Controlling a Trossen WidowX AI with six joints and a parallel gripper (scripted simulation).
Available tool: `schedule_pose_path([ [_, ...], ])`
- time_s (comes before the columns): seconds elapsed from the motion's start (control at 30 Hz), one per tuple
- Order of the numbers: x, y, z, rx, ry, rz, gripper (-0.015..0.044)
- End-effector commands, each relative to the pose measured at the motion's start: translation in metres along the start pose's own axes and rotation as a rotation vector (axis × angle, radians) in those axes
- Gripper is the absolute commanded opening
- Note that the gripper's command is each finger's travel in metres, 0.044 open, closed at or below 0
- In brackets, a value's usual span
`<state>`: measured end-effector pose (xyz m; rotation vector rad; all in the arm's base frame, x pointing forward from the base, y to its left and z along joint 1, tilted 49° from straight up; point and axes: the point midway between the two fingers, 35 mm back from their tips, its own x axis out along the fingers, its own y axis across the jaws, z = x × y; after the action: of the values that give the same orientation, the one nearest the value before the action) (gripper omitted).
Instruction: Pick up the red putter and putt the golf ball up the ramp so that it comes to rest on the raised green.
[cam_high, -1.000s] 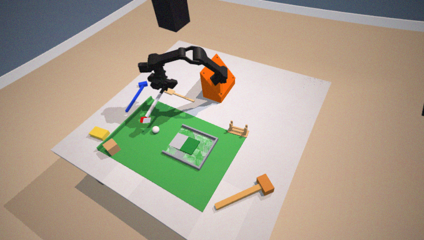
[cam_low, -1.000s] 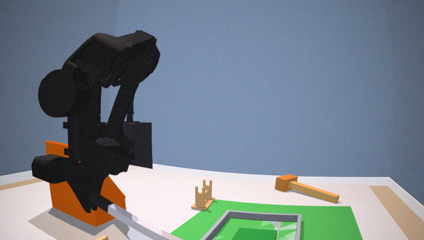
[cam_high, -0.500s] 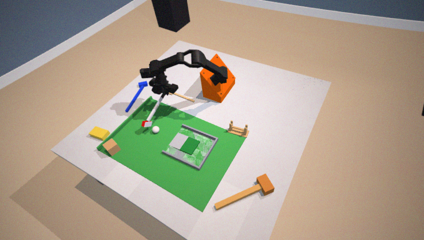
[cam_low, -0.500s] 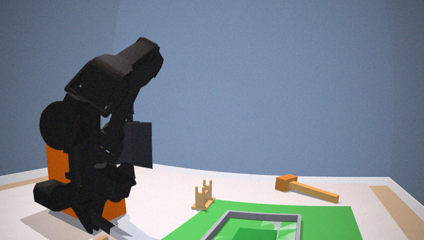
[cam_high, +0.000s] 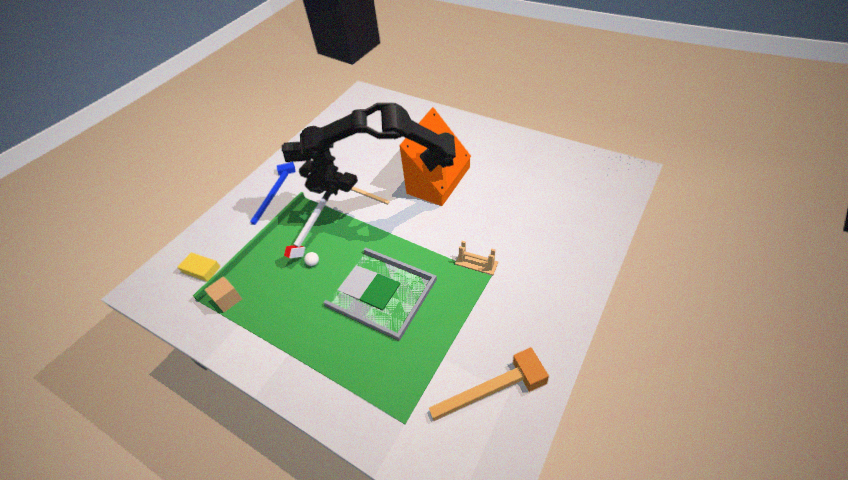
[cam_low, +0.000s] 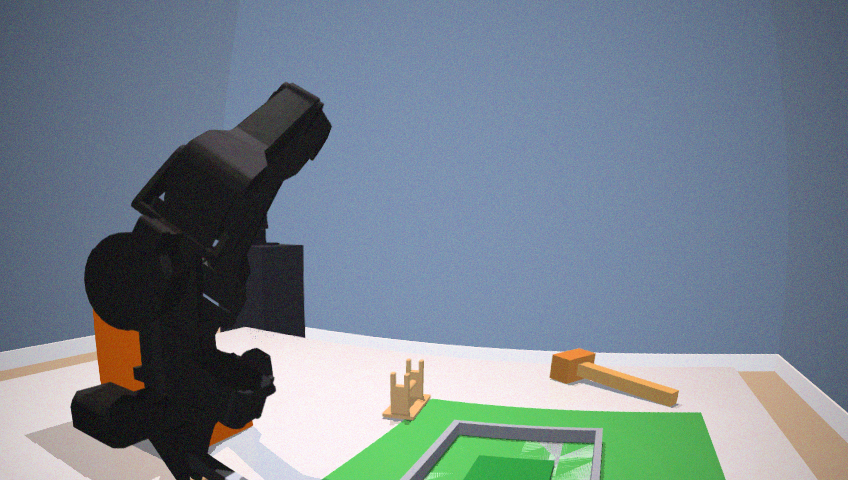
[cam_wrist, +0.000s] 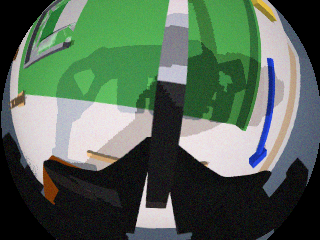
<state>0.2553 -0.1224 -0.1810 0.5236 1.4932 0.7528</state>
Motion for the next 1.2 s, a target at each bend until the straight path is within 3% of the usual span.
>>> schedule_pose_path([
  [0.0, 0.009, 0.0, -0.001, 0.01, -0.006, 0.008, 0.0],
  [1.17, 0.011, -0.026, -0.003, 0.015, -0.003, 0.008, 0.0],
])
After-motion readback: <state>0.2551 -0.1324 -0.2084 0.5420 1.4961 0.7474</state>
